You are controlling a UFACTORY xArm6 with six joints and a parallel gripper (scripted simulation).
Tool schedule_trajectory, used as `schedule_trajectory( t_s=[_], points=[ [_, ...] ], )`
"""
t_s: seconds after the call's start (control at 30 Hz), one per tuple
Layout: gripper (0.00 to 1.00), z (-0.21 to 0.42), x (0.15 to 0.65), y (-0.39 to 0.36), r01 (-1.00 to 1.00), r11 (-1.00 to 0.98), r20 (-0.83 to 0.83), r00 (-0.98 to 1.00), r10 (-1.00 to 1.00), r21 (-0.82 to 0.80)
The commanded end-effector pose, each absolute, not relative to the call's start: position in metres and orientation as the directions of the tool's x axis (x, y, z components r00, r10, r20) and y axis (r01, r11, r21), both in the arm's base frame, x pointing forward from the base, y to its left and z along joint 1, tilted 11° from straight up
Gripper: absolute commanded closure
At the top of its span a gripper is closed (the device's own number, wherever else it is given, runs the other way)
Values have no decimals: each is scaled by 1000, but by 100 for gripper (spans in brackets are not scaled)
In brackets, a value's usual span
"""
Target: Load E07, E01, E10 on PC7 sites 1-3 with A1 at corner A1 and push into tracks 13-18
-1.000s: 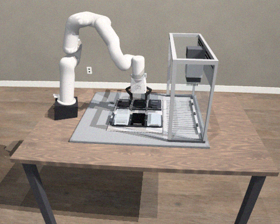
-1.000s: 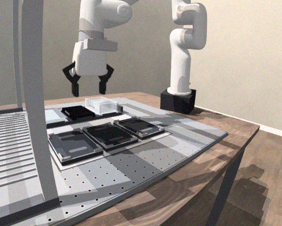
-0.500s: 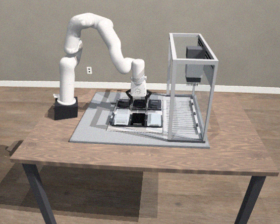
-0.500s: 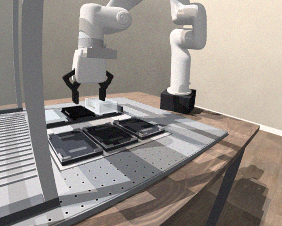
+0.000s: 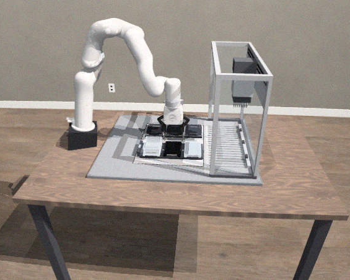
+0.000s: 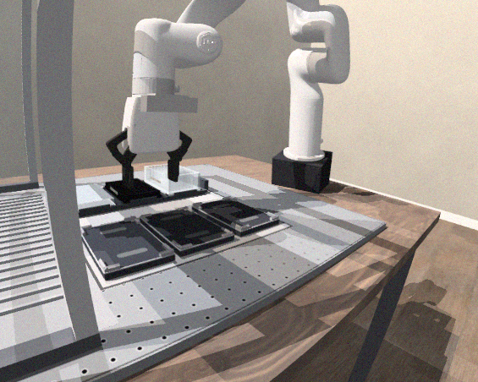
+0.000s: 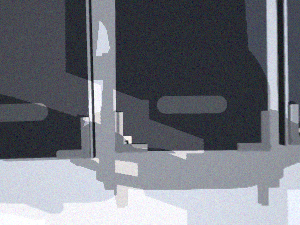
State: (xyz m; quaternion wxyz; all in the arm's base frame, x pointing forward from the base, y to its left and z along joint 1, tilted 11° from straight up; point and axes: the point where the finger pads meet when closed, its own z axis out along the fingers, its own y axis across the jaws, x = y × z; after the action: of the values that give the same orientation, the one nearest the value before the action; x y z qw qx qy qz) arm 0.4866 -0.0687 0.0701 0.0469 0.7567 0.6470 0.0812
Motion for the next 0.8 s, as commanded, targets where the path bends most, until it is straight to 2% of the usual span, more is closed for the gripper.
schedule_trajectory(
  t_s=[0.0, 0.77],
  points=[
    [0, 64, 489, -69, 971, -158, 62, 150, 987, 179],
    [0, 42, 493, -68, 971, -158, 62, 150, 987, 179]
  ],
)
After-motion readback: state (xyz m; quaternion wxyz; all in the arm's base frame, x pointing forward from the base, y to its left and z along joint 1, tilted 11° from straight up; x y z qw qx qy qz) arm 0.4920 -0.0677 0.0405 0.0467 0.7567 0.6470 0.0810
